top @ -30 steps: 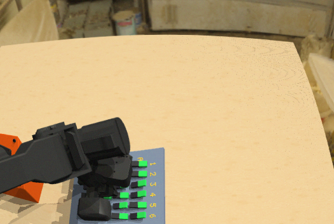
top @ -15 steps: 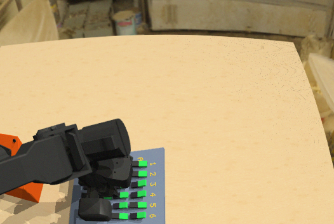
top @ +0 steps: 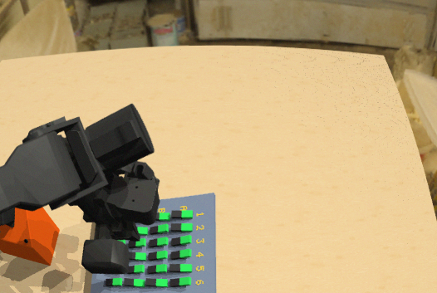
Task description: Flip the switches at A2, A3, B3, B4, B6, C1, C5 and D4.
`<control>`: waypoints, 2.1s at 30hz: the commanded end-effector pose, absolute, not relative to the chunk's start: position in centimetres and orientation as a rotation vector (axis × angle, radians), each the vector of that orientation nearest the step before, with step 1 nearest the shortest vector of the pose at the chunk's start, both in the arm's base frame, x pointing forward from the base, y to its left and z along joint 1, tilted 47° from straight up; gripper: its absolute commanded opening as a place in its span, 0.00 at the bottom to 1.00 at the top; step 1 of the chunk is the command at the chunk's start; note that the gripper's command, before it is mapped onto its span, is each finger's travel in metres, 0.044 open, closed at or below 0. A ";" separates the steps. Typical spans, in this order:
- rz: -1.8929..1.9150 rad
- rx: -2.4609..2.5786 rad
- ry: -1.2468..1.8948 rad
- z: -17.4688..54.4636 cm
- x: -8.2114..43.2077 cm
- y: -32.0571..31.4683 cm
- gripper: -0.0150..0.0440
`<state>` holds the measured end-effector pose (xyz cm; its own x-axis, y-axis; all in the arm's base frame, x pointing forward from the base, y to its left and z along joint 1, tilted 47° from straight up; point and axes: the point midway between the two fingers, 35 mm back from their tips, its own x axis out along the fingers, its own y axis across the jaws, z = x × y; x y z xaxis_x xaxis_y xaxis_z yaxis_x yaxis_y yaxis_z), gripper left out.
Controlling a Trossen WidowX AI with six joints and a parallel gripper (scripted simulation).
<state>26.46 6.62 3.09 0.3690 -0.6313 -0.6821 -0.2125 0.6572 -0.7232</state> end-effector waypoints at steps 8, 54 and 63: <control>-0.325 -0.852 1.204 7.4 27.2 3.3 0.25; -0.315 -0.855 1.178 3.4 29.3 -0.5 0.25; -0.315 -0.855 1.178 3.3 29.3 -0.5 0.25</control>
<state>29.30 -0.53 3.43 0.3845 -0.6301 -0.6747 -0.2006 0.6563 -0.7273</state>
